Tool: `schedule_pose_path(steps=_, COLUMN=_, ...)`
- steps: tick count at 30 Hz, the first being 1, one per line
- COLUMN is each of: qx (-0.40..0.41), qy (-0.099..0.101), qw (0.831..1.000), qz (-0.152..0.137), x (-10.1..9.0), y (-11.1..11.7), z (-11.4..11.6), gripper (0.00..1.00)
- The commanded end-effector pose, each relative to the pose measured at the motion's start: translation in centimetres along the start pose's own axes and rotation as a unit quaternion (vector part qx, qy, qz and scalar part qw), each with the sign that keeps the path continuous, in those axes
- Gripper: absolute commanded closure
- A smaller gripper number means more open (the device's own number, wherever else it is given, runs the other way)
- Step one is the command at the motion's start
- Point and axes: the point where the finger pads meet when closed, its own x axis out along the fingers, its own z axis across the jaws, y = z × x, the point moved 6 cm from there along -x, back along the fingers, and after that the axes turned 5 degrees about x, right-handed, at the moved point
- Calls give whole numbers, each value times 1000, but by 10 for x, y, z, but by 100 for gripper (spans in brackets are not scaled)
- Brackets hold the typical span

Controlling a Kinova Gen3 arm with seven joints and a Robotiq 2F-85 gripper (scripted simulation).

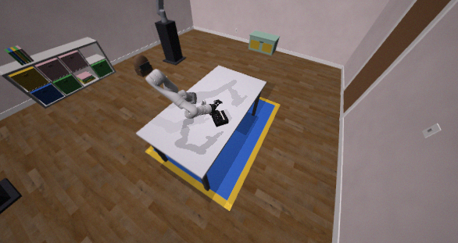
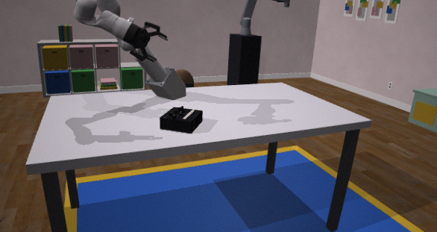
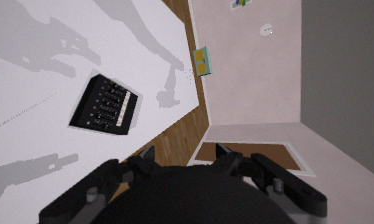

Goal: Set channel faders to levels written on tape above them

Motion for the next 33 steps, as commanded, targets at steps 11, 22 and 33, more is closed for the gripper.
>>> schedule_pose_path(steps=11, qx=-3, qy=41, qw=999, qz=4, x=8, y=10, z=3, gripper=0)
schedule_pose_path(steps=22, qx=-5, qy=60, qw=998, qz=6, x=13, y=14, z=4, gripper=0)
schedule_pose_path(steps=33, qx=-7, qy=79, qw=997, qz=8, x=18, y=18, z=5, gripper=0)
